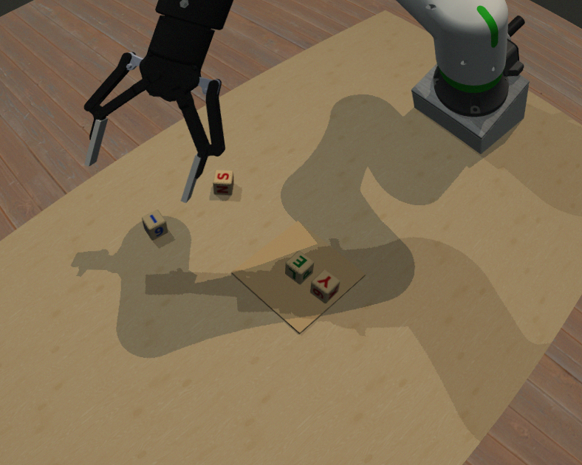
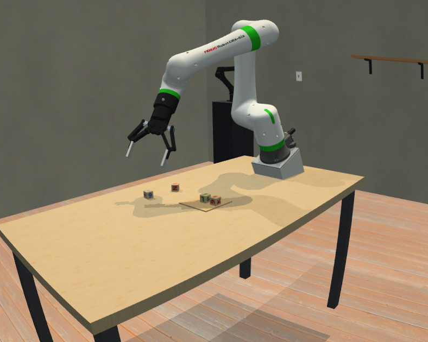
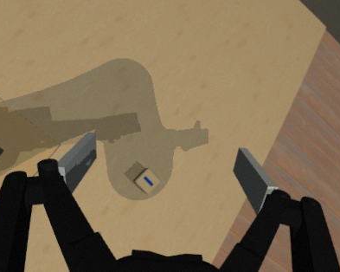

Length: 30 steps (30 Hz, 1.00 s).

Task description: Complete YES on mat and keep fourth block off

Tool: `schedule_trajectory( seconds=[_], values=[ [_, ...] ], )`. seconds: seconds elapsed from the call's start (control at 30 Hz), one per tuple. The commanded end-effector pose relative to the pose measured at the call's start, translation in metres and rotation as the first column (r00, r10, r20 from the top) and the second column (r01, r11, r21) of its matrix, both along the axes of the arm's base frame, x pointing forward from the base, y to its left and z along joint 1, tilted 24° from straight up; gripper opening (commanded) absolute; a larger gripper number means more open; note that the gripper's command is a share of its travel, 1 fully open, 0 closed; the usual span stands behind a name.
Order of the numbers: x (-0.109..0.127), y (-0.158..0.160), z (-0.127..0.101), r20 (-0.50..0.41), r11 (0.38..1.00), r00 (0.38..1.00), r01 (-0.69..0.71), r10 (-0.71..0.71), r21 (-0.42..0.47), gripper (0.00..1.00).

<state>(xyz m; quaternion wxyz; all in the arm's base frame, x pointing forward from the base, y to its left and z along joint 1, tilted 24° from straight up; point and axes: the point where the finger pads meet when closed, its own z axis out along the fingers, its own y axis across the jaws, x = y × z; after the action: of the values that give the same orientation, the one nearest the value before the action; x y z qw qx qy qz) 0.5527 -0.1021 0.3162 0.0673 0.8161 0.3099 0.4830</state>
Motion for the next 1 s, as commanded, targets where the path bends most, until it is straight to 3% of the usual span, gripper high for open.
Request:
schedule_trajectory(
  seconds=[0.0, 0.07, 0.1, 0.2, 0.23, 0.33, 0.37, 0.47, 0.5, 0.6, 0.63, 0.97],
  values=[
    [-0.013, 0.041, -0.023, -0.071, 1.000, 0.997, -0.028, 0.029, 0.007, 1.00],
    [-0.013, 0.041, -0.023, -0.071, 1.000, 0.997, -0.028, 0.029, 0.007, 1.00],
    [-0.022, 0.063, -0.036, -0.108, 0.999, 0.993, -0.052, 0.053, 0.010, 1.00],
    [-0.022, 0.063, -0.036, -0.108, 0.999, 0.993, -0.052, 0.053, 0.010, 1.00],
    [-0.031, 0.084, -0.049, -0.144, 0.997, 0.987, -0.075, 0.076, 0.010, 1.00],
    [-0.031, 0.084, -0.049, -0.144, 0.997, 0.987, -0.075, 0.076, 0.010, 1.00],
    [-0.042, 0.103, -0.060, -0.177, 0.995, 0.979, -0.097, 0.097, 0.007, 1.00],
    [-0.042, 0.103, -0.060, -0.177, 0.995, 0.979, -0.097, 0.097, 0.007, 1.00],
    [-0.052, 0.122, -0.071, -0.207, 0.993, 0.971, -0.118, 0.116, 0.002, 1.00],
    [-0.052, 0.122, -0.071, -0.207, 0.993, 0.971, -0.118, 0.116, 0.002, 1.00],
    [-0.062, 0.139, -0.081, -0.232, 0.990, 0.964, -0.138, 0.133, -0.005, 1.00],
    [-0.080, 0.167, -0.097, -0.270, 0.985, 0.949, -0.173, 0.161, -0.022, 1.00]
  ],
)
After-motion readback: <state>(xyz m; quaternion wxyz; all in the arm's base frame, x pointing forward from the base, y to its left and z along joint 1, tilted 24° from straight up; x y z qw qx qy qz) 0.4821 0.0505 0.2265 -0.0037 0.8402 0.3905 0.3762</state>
